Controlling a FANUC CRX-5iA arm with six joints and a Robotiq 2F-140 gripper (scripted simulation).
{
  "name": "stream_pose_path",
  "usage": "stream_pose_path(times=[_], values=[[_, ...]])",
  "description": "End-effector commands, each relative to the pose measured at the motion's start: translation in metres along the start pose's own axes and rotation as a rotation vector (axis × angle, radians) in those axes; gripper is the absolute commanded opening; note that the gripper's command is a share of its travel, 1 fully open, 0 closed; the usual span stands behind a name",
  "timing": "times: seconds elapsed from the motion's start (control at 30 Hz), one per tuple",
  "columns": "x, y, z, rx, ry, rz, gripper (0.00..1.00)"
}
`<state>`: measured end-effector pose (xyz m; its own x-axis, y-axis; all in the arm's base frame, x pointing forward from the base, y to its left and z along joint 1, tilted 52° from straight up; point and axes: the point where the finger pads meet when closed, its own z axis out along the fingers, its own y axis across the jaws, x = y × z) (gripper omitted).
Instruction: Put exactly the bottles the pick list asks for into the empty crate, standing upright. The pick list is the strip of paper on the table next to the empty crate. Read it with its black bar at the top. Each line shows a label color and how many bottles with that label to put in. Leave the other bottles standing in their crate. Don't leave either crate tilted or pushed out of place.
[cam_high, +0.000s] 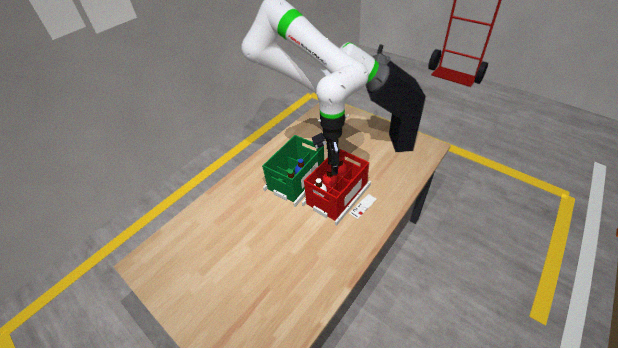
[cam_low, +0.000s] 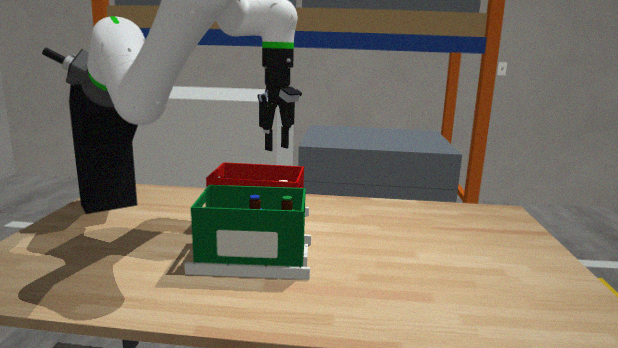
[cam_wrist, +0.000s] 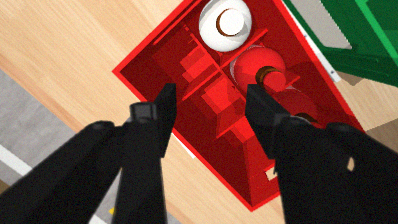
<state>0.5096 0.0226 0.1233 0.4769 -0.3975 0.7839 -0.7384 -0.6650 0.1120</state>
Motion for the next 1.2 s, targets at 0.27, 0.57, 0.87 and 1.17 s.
stream_pose_path(times=[0.27,0.57,0.87,1.17], values=[[-0.047,-0.020,-0.018,0.001,0.000,0.000,0.44],[-0.078,-0.032,-0.030,0.001,0.000,0.000,0.44],[-0.118,-0.048,-0.044,0.001,0.000,0.000,0.44],[-0.148,-0.060,-0.055,0.002,0.000,0.000,0.44]])
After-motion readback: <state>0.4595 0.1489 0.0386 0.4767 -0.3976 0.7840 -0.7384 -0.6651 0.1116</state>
